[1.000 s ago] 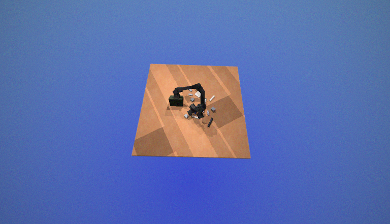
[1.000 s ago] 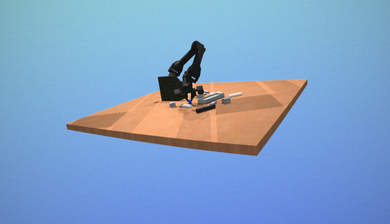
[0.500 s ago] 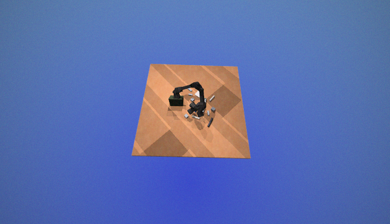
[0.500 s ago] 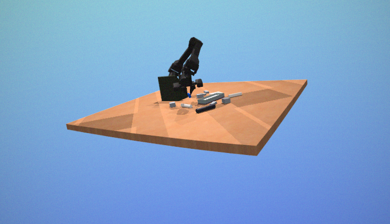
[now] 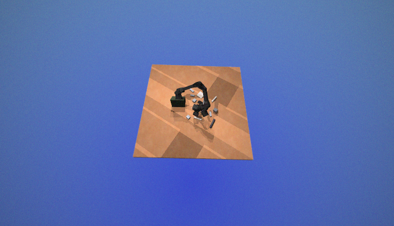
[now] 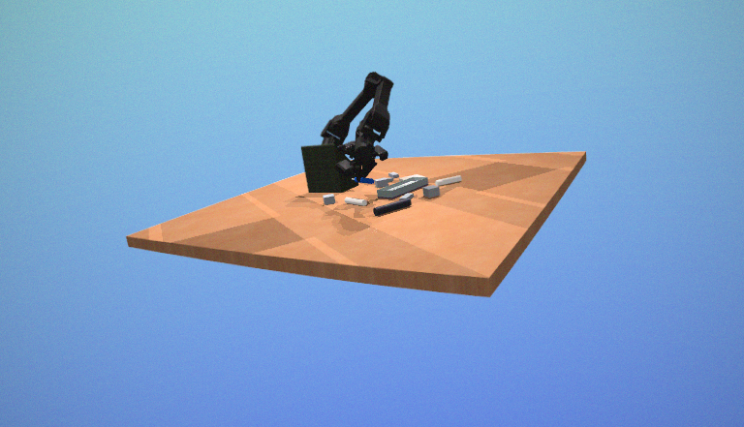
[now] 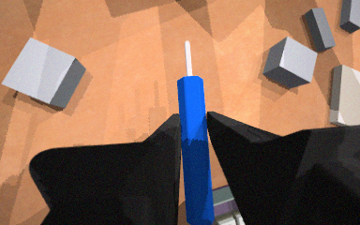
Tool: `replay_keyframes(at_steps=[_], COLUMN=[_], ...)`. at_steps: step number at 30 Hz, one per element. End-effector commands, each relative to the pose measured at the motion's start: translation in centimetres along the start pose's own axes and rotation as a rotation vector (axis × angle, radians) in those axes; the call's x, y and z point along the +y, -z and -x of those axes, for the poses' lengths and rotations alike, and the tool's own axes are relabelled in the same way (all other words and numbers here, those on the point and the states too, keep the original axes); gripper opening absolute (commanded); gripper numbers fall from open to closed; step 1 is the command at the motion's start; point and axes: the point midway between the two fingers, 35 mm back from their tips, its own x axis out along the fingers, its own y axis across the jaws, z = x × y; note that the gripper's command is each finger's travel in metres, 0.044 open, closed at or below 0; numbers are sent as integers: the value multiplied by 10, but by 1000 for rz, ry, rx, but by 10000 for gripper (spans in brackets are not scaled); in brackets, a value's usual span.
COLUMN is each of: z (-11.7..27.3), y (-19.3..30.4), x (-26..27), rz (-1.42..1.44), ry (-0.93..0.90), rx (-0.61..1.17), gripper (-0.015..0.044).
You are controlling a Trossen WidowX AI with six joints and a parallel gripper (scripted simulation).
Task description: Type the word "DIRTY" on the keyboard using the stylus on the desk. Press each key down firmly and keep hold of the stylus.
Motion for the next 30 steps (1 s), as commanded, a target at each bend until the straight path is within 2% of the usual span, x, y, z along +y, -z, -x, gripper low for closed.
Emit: replay_keyframes(at_steps=[1,30], z=[4,22], y=[2,13], x=[-3,-20], rz=[153,1280], ry=[-44,-210], rx=[-20,-329], gripper=[0,0])
